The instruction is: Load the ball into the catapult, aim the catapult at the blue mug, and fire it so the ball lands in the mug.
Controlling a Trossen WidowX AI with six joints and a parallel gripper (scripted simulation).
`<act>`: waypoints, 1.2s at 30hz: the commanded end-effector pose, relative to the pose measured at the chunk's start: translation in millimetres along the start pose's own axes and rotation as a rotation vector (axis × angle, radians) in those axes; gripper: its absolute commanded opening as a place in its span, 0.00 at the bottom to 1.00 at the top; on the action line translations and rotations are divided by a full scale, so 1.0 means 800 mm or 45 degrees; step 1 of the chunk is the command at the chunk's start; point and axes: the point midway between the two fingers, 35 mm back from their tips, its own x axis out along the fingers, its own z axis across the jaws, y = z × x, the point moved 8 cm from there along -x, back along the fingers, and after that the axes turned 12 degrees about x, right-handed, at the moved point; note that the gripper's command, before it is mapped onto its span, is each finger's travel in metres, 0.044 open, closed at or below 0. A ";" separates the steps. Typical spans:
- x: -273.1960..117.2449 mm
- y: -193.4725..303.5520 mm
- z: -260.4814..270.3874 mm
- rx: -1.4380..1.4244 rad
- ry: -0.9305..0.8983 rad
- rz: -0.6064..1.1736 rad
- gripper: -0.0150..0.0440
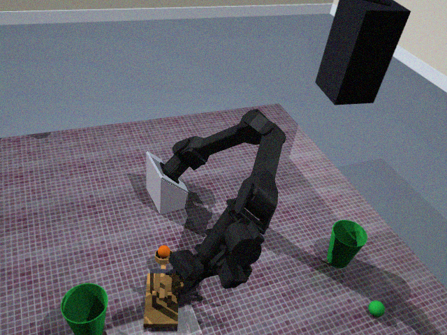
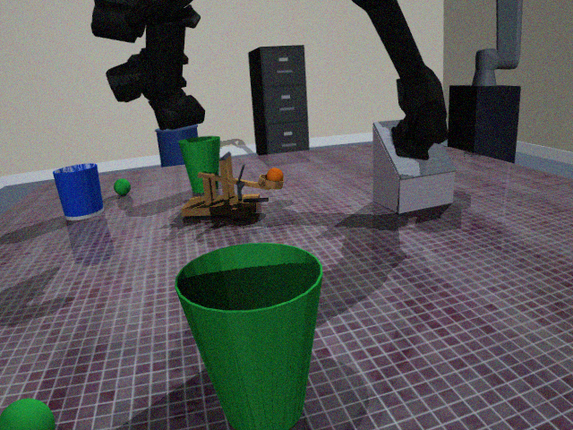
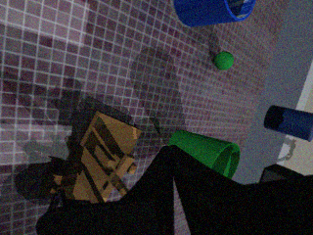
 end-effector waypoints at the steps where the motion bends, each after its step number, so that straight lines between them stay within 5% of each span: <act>1: -0.002 0.016 0.018 -0.142 0.009 0.068 0.25; 28: -0.011 0.141 0.125 -1.205 -0.101 0.524 0.25; 36: -0.009 0.144 0.128 -1.232 -0.107 0.536 0.25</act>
